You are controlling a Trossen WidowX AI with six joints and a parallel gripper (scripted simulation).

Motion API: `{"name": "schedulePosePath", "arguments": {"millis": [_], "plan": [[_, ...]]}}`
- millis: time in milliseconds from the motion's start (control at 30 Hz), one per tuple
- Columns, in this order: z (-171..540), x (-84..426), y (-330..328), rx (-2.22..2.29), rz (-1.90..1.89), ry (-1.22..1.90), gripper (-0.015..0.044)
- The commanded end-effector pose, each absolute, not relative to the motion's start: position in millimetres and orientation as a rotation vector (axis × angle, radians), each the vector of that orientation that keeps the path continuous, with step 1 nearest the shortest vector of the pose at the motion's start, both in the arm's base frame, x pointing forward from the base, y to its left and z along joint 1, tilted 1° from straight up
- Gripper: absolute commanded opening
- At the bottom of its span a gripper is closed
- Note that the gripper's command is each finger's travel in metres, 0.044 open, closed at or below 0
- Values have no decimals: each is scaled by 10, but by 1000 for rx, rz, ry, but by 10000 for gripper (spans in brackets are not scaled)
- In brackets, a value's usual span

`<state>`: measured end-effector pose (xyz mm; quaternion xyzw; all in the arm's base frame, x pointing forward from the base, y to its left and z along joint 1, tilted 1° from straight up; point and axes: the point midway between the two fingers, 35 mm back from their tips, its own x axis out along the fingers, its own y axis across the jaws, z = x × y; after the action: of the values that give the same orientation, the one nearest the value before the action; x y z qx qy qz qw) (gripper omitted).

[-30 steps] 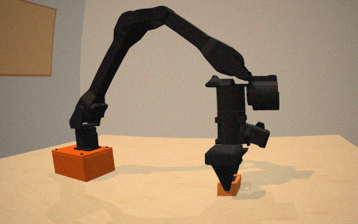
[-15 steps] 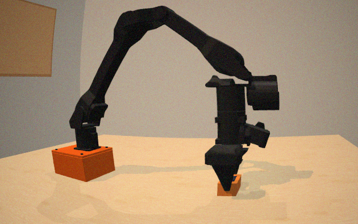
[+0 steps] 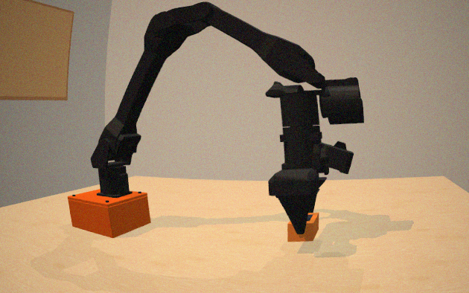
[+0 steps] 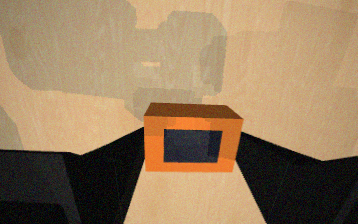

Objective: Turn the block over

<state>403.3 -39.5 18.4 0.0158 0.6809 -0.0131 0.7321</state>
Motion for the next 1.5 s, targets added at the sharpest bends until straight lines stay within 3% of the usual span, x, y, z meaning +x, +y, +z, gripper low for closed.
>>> {"name": "schedulePosePath", "arguments": {"millis": [0, 1467], "plan": [[159, 4034, -392, 42, -31, 1454, 0], [-26, 4046, -396, 30, -40, 887, 0]]}}
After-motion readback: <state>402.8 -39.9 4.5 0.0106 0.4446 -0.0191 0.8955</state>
